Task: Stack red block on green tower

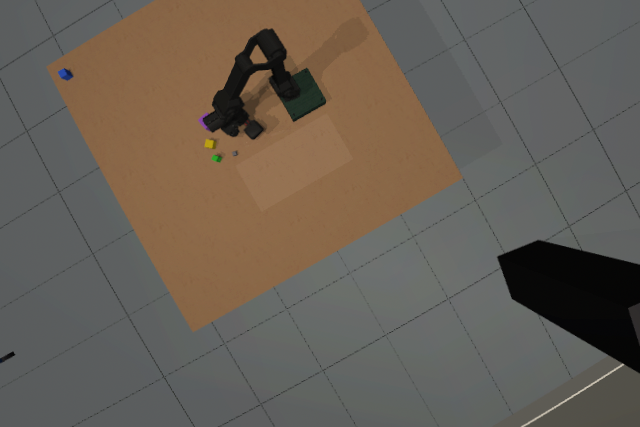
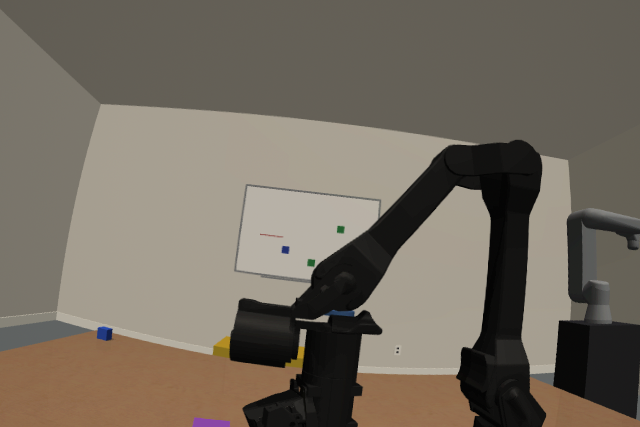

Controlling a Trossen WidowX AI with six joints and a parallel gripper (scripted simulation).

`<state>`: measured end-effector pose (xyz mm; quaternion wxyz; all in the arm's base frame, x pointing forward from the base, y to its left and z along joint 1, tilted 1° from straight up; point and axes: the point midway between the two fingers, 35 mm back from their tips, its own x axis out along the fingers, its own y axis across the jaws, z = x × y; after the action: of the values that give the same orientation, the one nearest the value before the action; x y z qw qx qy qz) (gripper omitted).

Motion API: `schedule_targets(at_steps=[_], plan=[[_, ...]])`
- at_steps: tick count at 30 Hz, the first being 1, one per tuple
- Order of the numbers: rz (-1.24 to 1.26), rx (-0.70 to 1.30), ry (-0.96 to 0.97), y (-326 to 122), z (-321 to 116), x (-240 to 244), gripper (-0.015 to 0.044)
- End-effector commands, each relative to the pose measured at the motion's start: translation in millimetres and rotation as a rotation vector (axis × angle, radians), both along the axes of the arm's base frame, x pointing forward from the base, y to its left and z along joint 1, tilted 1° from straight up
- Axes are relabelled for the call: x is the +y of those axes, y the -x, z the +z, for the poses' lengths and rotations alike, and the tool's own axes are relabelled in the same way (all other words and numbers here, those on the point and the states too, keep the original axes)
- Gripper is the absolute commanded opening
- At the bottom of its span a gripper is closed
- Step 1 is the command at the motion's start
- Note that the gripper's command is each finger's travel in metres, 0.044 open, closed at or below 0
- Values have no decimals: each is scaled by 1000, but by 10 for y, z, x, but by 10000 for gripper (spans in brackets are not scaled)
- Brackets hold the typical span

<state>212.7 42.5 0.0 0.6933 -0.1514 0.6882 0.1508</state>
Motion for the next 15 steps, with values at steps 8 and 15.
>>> schedule_targets(at_steps=[8,15], plan=[[-4,0,4,0,0,-6,52],[-4,0,4,-2,30,-5,0]])
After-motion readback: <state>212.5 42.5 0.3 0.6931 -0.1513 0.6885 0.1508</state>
